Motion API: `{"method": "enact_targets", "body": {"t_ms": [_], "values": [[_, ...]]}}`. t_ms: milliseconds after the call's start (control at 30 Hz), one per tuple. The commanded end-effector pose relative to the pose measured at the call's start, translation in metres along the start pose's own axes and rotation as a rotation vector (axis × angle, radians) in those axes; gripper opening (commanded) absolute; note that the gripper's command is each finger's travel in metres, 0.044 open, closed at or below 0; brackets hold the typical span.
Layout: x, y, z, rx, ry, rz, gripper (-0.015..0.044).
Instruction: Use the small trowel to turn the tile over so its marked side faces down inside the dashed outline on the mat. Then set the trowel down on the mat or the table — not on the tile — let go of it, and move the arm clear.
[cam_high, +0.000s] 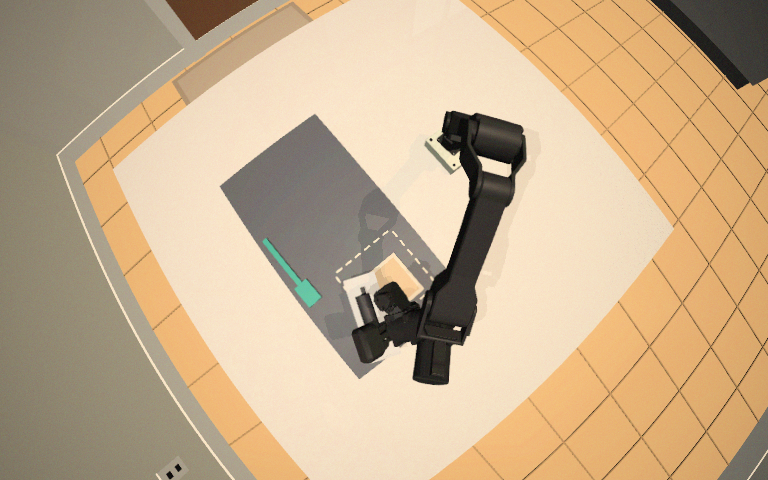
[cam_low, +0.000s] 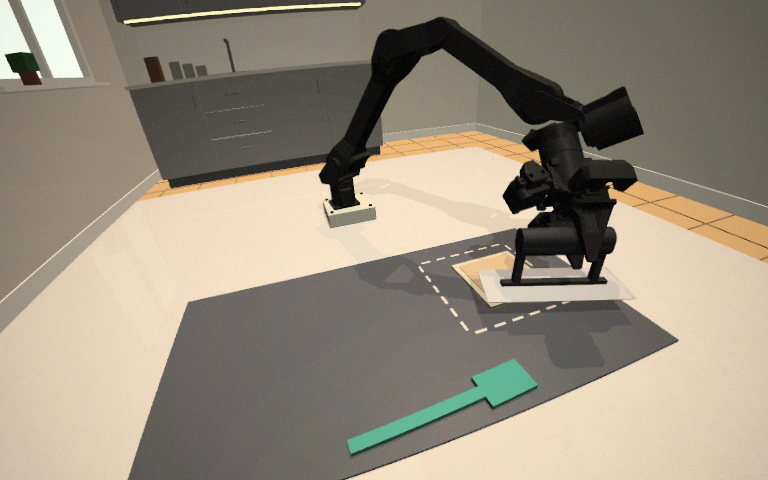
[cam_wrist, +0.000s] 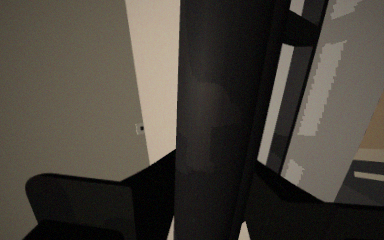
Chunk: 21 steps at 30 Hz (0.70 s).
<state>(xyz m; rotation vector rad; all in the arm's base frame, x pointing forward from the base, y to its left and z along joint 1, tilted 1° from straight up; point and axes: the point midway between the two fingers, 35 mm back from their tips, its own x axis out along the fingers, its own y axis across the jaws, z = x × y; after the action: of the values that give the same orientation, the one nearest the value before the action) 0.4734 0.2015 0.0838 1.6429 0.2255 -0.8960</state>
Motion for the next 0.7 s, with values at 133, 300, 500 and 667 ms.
{"method": "enact_targets", "body": {"t_ms": [133, 300, 500, 667], "values": [[0.029, 0.036, 0.059, 0.114, -0.113, 0.02, 0.0], [0.047, 0.051, 0.101, 0.17, -0.19, 0.021, 0.0], [0.063, 0.066, 0.153, 0.233, -0.281, 0.022, 0.0], [0.074, 0.075, 0.198, 0.297, -0.359, 0.023, 0.0]]}}
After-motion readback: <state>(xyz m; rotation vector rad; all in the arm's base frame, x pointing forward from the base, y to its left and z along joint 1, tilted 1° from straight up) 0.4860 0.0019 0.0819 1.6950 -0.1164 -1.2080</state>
